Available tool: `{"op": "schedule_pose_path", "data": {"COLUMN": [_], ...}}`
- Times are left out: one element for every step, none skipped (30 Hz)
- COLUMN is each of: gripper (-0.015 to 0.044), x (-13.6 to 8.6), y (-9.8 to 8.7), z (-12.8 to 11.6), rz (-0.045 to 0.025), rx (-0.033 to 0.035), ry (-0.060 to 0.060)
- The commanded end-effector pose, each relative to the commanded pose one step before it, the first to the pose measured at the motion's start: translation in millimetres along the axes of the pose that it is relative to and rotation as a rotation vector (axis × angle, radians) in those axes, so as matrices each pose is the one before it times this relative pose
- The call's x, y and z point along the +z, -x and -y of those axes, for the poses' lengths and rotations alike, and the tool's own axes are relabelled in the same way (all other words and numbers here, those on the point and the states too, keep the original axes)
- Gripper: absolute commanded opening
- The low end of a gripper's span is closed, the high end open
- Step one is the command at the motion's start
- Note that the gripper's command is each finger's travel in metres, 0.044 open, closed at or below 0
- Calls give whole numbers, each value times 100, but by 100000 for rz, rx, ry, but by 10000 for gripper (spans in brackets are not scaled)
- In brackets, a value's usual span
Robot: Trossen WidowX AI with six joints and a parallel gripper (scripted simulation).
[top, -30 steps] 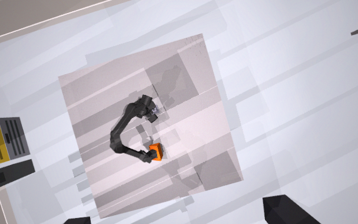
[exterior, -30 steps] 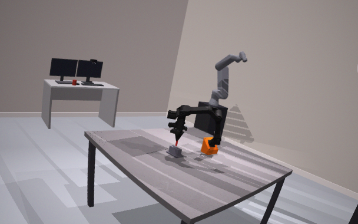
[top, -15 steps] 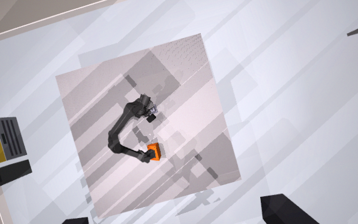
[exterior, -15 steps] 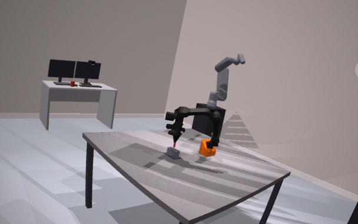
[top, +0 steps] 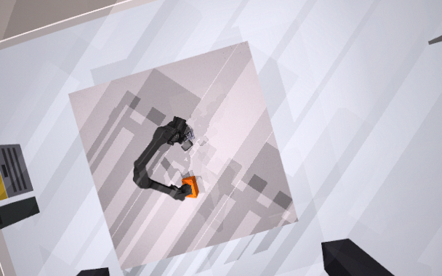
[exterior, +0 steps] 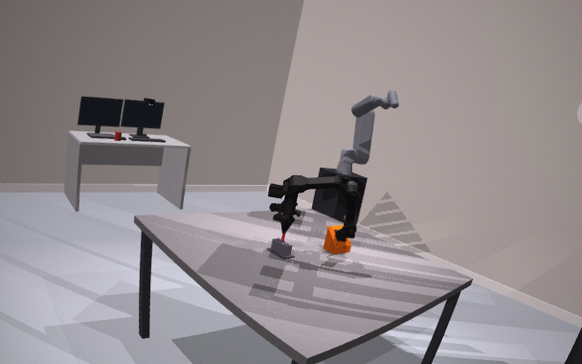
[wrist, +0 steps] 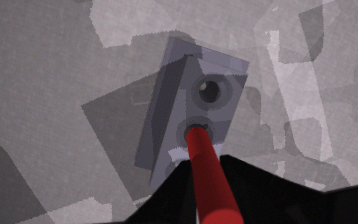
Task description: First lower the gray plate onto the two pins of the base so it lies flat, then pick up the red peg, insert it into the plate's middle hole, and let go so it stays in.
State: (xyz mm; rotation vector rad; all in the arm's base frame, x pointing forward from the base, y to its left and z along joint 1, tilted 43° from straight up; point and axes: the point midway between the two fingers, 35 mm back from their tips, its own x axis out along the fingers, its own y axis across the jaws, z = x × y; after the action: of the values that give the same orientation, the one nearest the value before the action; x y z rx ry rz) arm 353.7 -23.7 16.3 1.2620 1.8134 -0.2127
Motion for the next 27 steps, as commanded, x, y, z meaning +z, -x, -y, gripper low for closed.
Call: {"op": "schedule_pose_path", "data": {"gripper": [0, 0, 0, 0, 0, 0, 0, 0, 0, 0, 0, 0, 0, 0, 0, 0, 0, 0, 0, 0, 0, 0, 0, 0, 0, 0, 0], "x": [-78, -6, -4, 4, 6, 6, 6, 6, 5, 0, 0, 0, 0, 0, 0, 0, 0, -4, -6, -8, -13, -9, -2, 4, 7, 7, 4], "y": [-665, -116, -70, -16, 6, 59, 59, 59, 59, 0, 0, 0, 0, 0, 0, 0, 0, -24, -38, -41, -39, -18, -18, -22, -23, -22, -20], "z": [-1, -1, 0, -15, -10, 13, 13, 14, 14, 0, 0, 0, 0, 0, 0, 0, 0, -11, -18, -22, -36, -32, -26, -22, -17, -11, -6], "rz": [-246, 0, 0, 0, 0, 29, 29, 28, 28, 0, 0, 0, 0, 0, 0, 0, 0, -1, -2, -2, -2, -1, -1, -1, 0, 0, 0], "rx": [90, -25, -15, -5, 0, -81, -81, -81, -81, 0, 0, 0, 0, 0, 0, 0, 0, 1, 2, 2, 3, 2, 2, 2, 2, 1, 1], "ry": [-396, 25, 15, 6, 0, 116, 116, 116, 116, 0, 0, 0, 0, 0, 0, 0, 0, 1, 1, 1, 1, 1, 1, 1, 1, 1, 1]}}
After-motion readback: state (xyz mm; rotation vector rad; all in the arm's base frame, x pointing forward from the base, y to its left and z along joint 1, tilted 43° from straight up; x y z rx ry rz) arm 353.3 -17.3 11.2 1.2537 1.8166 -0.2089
